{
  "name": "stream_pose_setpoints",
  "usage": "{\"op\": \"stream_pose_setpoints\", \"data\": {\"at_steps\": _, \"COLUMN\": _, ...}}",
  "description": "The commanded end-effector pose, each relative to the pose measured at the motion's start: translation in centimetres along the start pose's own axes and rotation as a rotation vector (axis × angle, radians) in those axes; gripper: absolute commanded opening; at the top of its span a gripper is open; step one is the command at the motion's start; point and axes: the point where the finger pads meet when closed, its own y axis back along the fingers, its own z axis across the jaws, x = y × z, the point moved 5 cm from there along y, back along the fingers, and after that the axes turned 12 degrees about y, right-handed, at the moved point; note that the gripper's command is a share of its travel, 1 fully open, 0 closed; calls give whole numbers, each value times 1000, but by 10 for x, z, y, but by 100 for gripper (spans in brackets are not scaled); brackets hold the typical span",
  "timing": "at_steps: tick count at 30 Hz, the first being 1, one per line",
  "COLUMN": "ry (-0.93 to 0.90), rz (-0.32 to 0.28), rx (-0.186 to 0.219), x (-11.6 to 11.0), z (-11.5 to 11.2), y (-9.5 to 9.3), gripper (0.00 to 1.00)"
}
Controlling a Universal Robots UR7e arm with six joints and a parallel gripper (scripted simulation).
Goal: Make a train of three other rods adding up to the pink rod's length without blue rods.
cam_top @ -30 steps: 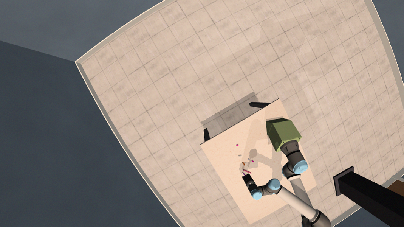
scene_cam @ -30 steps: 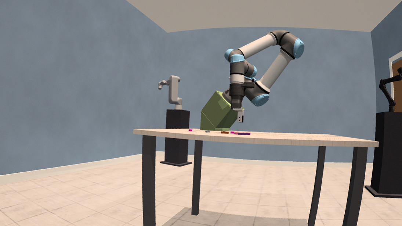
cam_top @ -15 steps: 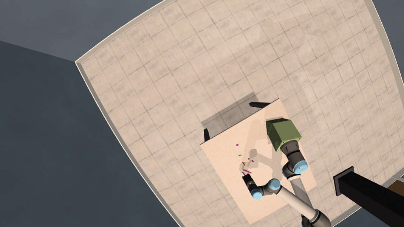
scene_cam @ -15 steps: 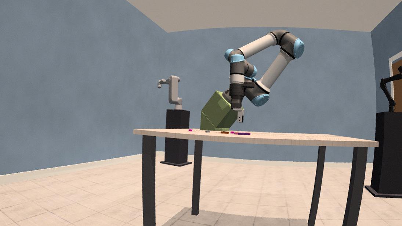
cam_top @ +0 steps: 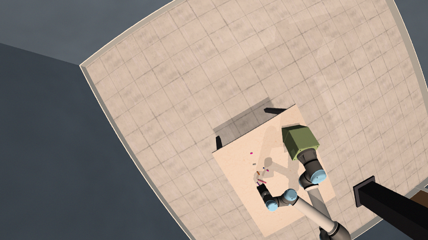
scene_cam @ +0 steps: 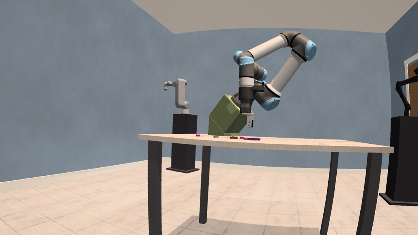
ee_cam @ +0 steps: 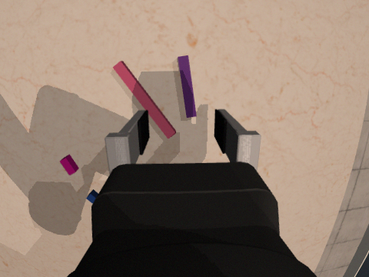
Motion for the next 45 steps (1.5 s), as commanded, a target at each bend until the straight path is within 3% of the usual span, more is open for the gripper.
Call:
{"op": "stream_pose_setpoints", "data": {"at_steps": 1, "ry": 0, "rz": 0, "rx": -1, "x": 0, "z": 0, "y": 0, "gripper": 100}}
{"op": "stream_pose_setpoints", "data": {"at_steps": 24, "ry": 71, "rz": -1, "rx": -1, "x": -1, "z": 0, "y": 0, "gripper": 100}}
{"op": "stream_pose_setpoints", "data": {"at_steps": 40, "ry": 483, "rz": -1, "rx": -1, "x": -6, "z": -5, "y": 0, "gripper": 100}}
{"op": "stream_pose_setpoints", "data": {"at_steps": 45, "ry": 697, "rz": -1, "rx": -1, "x": -11, "z": -7, "y": 0, "gripper": 100}}
